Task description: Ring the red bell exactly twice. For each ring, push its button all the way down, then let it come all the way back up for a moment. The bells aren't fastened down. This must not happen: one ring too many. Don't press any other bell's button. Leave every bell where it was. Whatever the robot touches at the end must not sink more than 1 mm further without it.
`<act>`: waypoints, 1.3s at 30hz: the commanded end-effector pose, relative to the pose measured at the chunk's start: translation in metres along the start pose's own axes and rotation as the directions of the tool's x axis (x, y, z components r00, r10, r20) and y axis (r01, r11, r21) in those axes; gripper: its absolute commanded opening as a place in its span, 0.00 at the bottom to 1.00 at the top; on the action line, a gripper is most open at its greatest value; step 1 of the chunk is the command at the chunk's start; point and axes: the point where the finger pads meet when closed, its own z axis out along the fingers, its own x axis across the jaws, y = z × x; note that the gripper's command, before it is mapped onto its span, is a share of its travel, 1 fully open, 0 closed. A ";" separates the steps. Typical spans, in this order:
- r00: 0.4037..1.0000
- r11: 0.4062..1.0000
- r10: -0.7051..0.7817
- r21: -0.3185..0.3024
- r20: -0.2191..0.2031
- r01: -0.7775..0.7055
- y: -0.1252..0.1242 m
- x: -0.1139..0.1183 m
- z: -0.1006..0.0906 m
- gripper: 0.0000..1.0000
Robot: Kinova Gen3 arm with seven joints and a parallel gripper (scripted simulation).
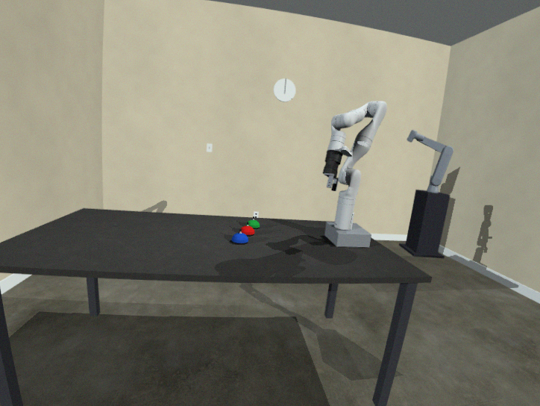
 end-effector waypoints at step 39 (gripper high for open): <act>0.959 0.960 0.275 0.041 0.071 -0.278 0.051 0.069 0.016 1.00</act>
